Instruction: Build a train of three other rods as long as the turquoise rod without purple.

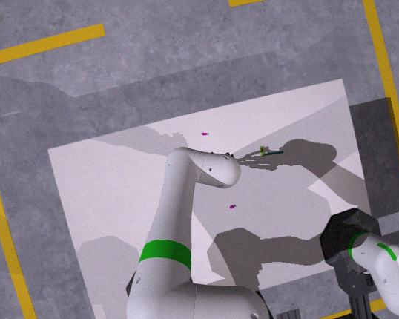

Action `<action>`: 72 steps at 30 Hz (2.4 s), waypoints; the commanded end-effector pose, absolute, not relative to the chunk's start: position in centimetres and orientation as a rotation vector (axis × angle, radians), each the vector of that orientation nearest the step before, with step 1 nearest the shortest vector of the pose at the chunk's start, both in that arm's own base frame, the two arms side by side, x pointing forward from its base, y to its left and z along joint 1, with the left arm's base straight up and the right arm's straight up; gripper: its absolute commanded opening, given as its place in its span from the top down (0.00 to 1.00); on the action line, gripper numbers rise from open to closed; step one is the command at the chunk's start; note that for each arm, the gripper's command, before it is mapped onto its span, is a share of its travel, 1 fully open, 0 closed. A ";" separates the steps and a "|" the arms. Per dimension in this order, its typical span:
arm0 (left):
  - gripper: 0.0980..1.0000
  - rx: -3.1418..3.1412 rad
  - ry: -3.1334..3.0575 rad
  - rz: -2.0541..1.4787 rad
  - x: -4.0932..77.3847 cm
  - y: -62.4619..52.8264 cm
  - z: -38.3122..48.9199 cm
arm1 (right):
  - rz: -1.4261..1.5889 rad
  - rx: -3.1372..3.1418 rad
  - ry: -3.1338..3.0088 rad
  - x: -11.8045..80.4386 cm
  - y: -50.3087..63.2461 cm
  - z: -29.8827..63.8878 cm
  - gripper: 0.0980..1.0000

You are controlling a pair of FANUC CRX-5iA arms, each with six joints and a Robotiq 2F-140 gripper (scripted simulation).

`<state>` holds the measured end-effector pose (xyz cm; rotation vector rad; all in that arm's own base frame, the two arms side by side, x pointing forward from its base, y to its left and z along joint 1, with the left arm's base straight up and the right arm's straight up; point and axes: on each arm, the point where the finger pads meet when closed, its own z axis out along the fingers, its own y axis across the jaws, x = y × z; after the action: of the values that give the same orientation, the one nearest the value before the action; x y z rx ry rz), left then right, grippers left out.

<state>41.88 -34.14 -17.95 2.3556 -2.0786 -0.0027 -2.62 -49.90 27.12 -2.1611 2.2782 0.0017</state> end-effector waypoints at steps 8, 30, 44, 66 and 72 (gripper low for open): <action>0.97 2.356 -2.078 0.000 42.0 -34.2 -20.9 | 0.000 -2.162 2.279 -2.6 -49.9 27.2 0.00; 0.97 2.356 -2.078 0.000 42.0 -34.2 -25.6 | 0.000 -2.162 2.279 -2.6 -49.9 27.2 0.00; 0.97 2.356 -2.078 0.000 42.0 -34.2 -25.6 | 0.000 -2.162 2.279 -2.6 -49.9 27.2 0.00; 0.97 2.356 -2.078 0.000 42.0 -34.2 -25.6 | 0.000 -2.162 2.279 -2.6 -49.9 27.2 0.00; 0.97 2.356 -2.078 0.000 42.0 -34.2 -25.6 | 0.000 -2.162 2.279 -2.6 -49.9 27.2 0.00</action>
<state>41.91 -34.17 -25.71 2.3556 -2.0785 -0.0024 -2.62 -49.90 27.12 -2.1611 2.2782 0.0017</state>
